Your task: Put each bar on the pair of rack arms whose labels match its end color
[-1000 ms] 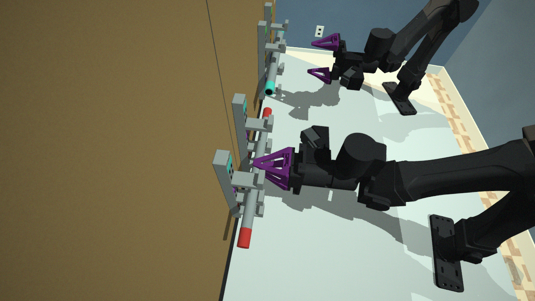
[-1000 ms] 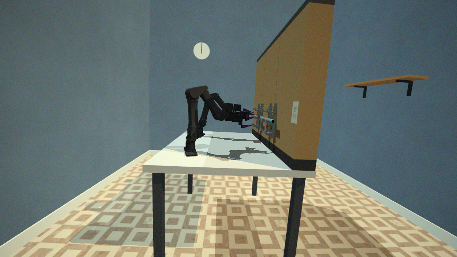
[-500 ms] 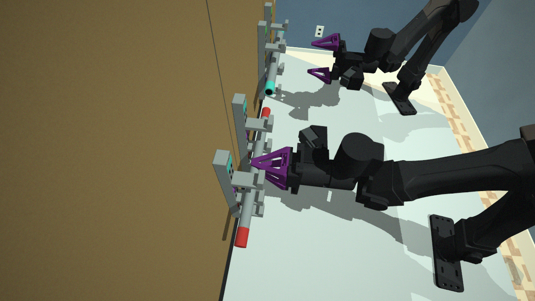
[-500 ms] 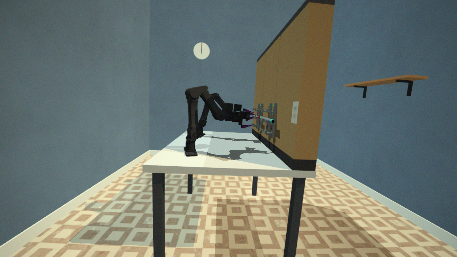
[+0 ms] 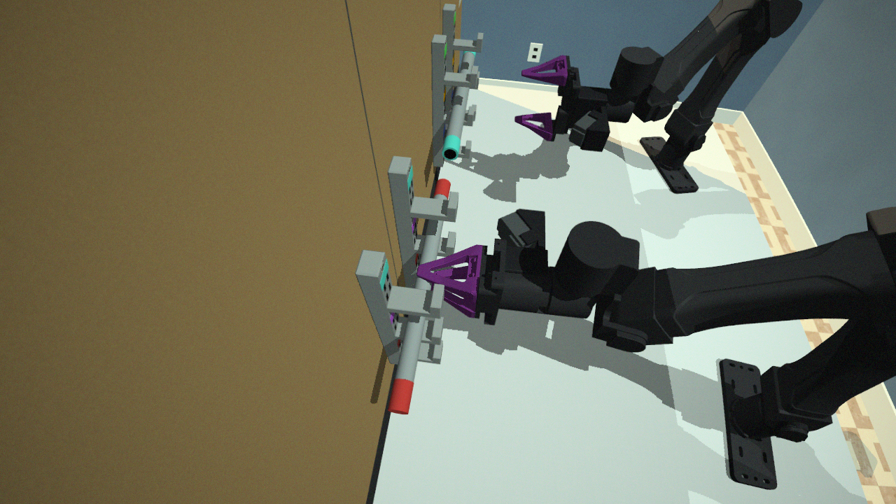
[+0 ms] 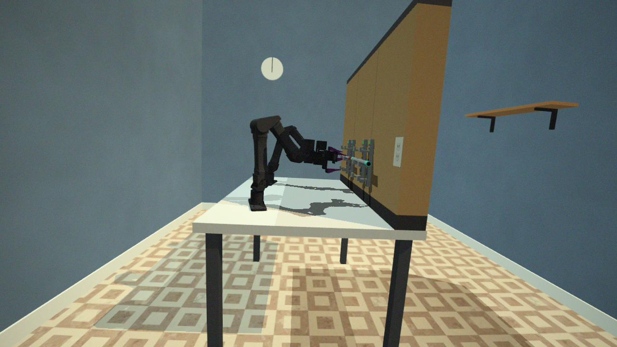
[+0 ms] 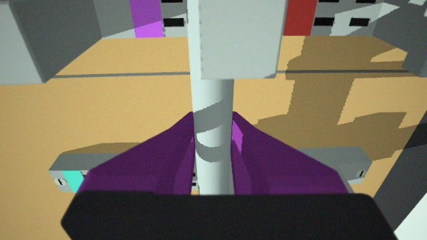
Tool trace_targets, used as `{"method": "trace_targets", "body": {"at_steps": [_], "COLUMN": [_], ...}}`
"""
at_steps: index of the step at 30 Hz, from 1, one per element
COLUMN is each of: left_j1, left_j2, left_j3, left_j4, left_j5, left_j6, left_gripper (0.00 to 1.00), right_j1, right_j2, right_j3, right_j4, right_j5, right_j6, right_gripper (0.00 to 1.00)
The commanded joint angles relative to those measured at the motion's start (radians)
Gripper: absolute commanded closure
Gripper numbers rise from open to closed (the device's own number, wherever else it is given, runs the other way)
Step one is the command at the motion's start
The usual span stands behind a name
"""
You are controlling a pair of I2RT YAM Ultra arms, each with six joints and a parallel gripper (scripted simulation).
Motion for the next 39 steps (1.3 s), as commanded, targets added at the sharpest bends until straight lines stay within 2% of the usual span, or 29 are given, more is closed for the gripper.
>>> {"method": "trace_targets", "body": {"at_steps": [1,39], "left_j1": [0.013,0.013], "left_j2": [0.009,-0.043], "left_j3": [0.04,0.094], "left_j4": [-0.001,-0.105], "left_j5": [0.004,0.003], "left_j6": [-0.003,-0.003], "left_gripper": [1.0,1.0], "right_j1": [0.009,0.009], "right_j2": [0.001,0.001], "right_j3": [0.004,0.004], "right_j4": [0.039,0.039], "right_j5": [0.005,0.005], "right_j6": [0.006,0.006], "right_gripper": [0.0,0.0]}}
